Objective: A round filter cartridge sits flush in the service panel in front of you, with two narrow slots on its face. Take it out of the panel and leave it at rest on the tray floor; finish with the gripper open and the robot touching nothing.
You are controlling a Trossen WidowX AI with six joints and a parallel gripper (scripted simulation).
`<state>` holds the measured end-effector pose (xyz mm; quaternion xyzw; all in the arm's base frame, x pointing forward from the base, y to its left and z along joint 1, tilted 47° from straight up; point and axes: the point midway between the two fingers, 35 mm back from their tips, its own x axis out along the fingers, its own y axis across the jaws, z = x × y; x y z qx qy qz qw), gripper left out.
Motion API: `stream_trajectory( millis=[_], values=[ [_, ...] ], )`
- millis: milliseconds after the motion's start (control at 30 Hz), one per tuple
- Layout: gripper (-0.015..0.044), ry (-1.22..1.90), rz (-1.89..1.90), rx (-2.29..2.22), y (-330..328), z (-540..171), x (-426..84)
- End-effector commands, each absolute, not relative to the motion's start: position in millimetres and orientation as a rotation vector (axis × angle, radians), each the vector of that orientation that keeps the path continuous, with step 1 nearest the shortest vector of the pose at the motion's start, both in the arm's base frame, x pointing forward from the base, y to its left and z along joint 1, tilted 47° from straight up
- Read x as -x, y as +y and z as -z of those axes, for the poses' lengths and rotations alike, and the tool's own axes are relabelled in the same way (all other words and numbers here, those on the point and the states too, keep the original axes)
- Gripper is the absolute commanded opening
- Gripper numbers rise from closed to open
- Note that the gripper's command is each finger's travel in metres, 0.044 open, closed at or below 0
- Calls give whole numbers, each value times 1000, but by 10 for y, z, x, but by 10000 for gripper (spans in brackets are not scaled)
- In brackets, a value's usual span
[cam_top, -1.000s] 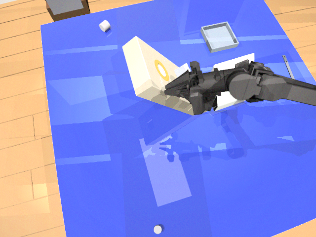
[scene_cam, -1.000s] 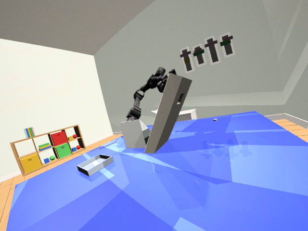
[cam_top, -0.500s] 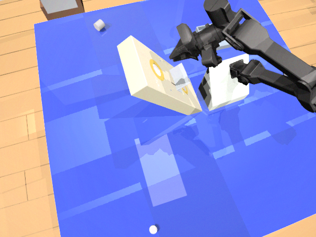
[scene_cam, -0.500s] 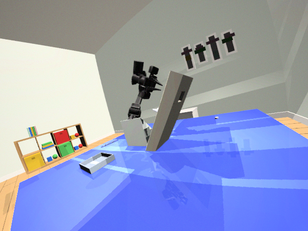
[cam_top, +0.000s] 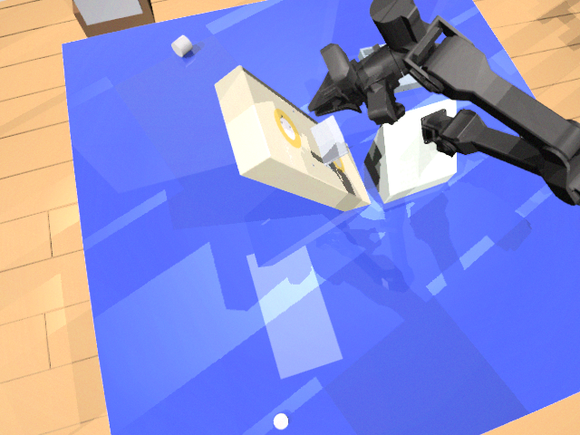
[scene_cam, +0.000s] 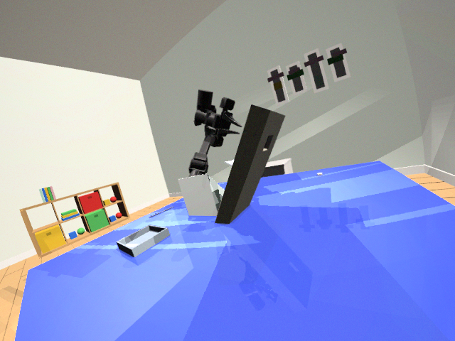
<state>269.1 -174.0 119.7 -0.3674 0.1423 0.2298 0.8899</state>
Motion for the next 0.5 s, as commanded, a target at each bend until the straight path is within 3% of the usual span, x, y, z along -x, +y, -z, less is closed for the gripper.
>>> stream_trajectory(
  millis=[0,467],
  values=[
    [110,305,-483,747,-1714,-1124,-2726],
    [110,305,-483,748,-1647,-1027,-2921]
  ],
)
